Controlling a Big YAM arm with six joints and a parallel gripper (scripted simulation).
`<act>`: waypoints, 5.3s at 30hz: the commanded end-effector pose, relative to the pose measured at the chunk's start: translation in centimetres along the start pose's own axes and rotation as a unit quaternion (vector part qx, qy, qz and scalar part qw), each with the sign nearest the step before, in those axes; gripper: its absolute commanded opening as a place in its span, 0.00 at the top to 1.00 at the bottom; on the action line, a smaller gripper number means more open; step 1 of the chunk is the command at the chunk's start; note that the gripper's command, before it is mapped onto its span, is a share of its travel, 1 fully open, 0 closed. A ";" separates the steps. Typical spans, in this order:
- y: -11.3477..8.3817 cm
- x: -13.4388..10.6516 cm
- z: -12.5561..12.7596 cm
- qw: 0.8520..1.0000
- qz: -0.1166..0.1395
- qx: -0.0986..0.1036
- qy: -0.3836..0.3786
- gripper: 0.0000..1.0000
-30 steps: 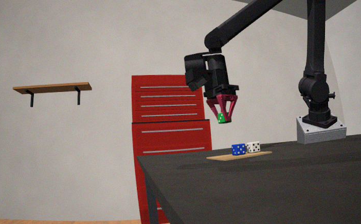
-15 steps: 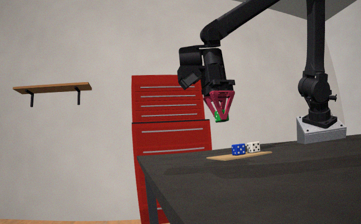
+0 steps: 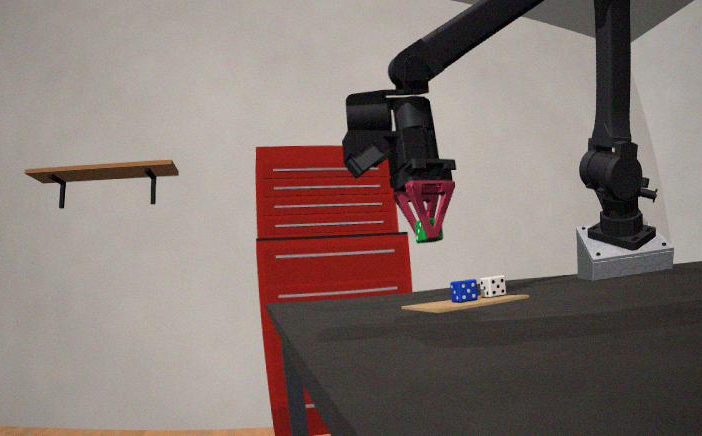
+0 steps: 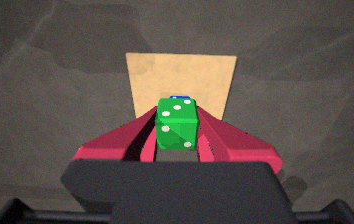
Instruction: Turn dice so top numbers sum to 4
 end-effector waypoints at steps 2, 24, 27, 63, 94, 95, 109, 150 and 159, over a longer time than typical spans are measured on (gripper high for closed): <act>1.2 0.2 -0.1 1.000 -0.004 -0.003 0.003 0.74; 8.5 0.2 -0.6 1.000 -0.006 -0.004 0.010 0.74; 7.2 0.5 -0.5 1.000 -0.022 -0.007 0.008 0.74; 7.3 0.4 -0.3 1.000 -0.018 -0.006 0.004 0.74; 7.3 0.4 -0.5 1.000 -0.020 -0.006 0.004 0.74; 7.3 0.4 -0.5 1.000 -0.020 -0.006 0.004 0.74; 7.2 0.3 -0.6 1.000 -0.021 -0.007 0.003 0.74; 7.2 0.3 -0.7 1.000 -0.022 -0.007 0.000 0.74; 7.2 0.3 -0.7 1.000 -0.022 -0.007 0.000 0.74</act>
Point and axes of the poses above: the point where the finger pads meet when closed, its own y axis out along the fingers, its own z axis across the jaws, x = y × z, the point moved 7 cm from there along -y, back along the fingers
